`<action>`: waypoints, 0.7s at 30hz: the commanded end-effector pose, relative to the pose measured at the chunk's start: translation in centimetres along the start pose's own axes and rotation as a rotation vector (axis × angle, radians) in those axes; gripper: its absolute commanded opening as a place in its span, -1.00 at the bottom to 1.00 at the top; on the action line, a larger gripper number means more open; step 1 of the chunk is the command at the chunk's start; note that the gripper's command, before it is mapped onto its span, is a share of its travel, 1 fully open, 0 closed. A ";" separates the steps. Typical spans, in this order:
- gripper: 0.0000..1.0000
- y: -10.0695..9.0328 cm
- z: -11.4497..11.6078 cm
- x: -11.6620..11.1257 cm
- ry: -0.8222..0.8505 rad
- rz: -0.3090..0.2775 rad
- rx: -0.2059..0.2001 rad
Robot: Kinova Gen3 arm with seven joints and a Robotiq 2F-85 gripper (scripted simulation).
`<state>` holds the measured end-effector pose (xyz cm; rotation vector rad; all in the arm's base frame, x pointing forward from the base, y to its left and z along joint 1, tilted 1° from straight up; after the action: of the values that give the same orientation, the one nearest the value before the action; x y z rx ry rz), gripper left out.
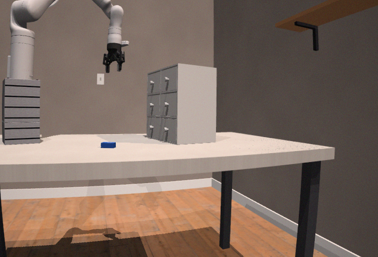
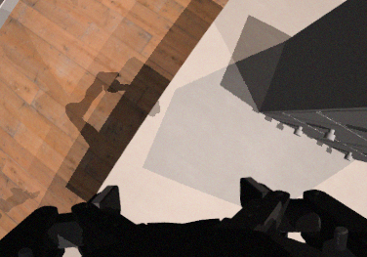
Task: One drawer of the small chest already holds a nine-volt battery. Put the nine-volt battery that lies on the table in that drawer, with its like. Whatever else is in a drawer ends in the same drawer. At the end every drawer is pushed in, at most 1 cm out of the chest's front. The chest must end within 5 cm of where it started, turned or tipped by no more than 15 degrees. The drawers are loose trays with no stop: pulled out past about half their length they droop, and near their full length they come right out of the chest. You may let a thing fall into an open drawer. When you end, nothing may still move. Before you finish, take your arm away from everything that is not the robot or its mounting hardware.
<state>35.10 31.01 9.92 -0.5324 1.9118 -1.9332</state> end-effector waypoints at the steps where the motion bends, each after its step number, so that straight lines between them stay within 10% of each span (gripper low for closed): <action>1: 1.00 -0.1 0.0 0.0 0.000 0.002 -0.001; 21: 1.00 -0.2 0.7 0.0 0.010 0.002 0.000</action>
<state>35.16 30.85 9.94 -0.5320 1.9119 -1.9340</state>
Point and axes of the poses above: the point where the finger pads meet when closed, its own y axis out along the fingers, its own z axis across the jaws, x = y × z, the point moved 1 cm from there along -y, back along the fingers, and after that the axes turned 14 degrees about y, right-handed, at the moved point
